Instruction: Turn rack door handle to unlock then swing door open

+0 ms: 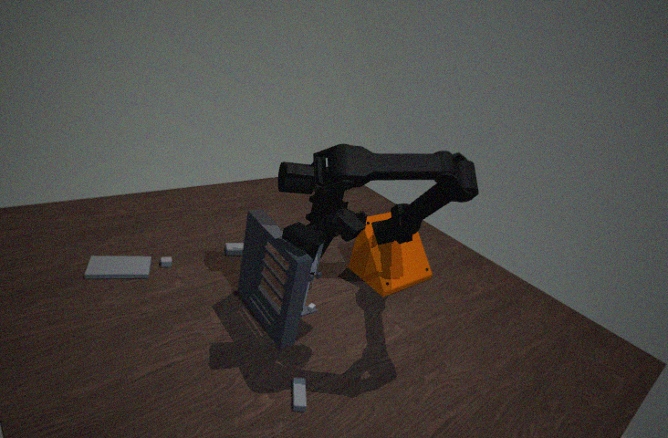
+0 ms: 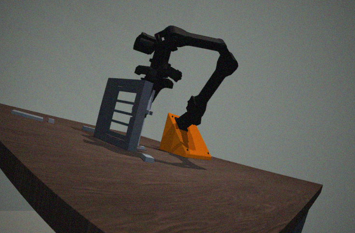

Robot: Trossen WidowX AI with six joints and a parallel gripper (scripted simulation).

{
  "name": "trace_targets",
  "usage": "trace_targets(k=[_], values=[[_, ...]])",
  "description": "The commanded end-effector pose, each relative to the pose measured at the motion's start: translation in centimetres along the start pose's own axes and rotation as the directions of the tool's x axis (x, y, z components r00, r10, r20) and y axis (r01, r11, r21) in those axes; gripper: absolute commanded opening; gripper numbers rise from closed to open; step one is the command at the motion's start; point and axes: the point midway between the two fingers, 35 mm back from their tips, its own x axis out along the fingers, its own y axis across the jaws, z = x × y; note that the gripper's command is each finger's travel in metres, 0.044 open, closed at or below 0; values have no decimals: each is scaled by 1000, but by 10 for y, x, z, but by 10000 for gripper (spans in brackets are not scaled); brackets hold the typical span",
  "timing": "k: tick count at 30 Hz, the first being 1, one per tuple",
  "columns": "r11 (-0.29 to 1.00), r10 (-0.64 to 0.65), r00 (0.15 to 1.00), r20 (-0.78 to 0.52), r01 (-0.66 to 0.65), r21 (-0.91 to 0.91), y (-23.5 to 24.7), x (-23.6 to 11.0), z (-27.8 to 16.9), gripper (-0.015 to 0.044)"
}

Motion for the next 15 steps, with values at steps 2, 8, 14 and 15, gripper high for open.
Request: trace_targets(k=[2,8,14,15], values=[[1000,2,1000,-6,-2,-28,0,2,-2,11],[1000,2,1000,-6,-2,-28,0,2,-2,63],[1000,2,1000,-6,-2,-28,0,2,-2,221],[1000,2,1000,-6,-2,-28,0,2,-2,247]])
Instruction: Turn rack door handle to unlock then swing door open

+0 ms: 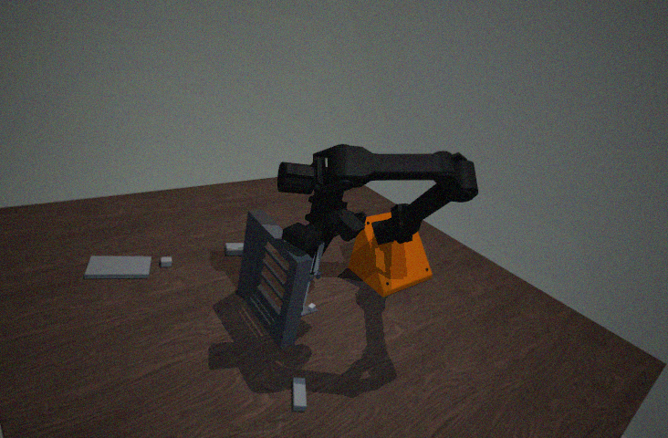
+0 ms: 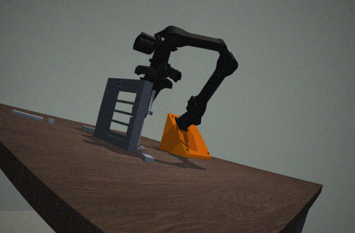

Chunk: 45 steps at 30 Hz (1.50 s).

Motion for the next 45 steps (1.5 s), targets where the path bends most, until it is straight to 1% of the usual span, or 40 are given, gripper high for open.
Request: trace_targets(k=[1,2,4,10,14,18,25,32,38,45], values=[[1000,6,1000,-2,-6,-6,1,2,-1,273],[1000,6,1000,-2,-6,-6,1,2,-1,283],[1000,6,1000,-2,-6,27,1,2,-1,283],[951,6,1000,-2,-5,310,1,2,-1,283],[871,6,1000,-2,-4,491,1,2,-1,283],[757,6,1000,-2,-3,653,1,2,-1,283],[490,6,1000,-2,-1,871,1,2,-1,283],[165,6,1000,-2,1,986,1,2,-1,283],[-131,6,1000,-3,3,991,1,2,-1,283],[-460,6,1000,-3,5,888,1,2,-1,283]])
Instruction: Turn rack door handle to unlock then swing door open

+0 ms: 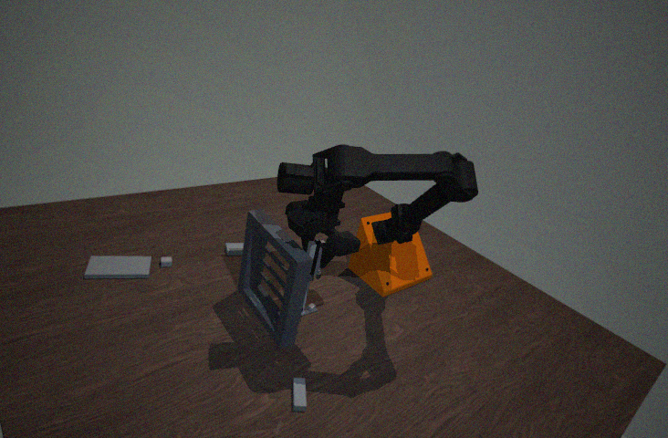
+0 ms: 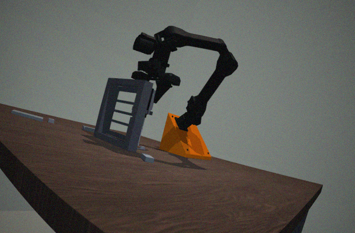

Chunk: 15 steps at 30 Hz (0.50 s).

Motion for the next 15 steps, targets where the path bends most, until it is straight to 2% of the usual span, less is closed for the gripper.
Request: trace_targets(k=[1,8,15], values=[[971,-4,1000,-4,5,240,-1,1,-1,283],[831,-4,1000,-4,6,556,-1,1,-1,283],[592,-4,1000,-4,6,806,-1,1,-1,283]])
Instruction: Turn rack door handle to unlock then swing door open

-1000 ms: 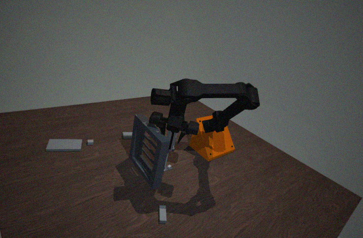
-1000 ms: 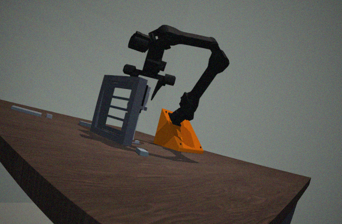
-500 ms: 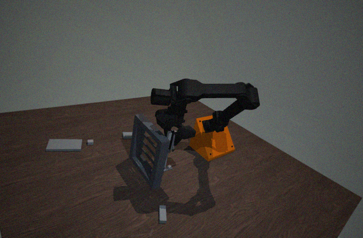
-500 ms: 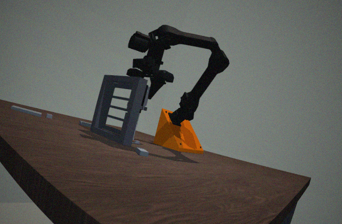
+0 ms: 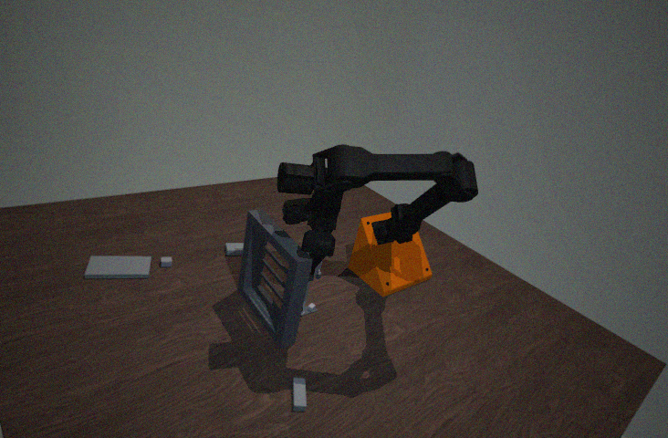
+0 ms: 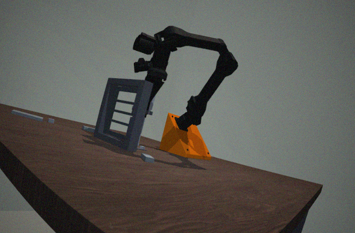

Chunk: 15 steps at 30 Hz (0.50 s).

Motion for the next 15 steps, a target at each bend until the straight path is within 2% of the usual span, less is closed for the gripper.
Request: trace_targets(k=[1,8,15], values=[[968,-6,1000,-1,6,252,-1,1,0,283],[825,-5,1000,-1,5,566,-2,1,0,283],[583,-5,1000,-1,4,813,-2,1,0,283]])
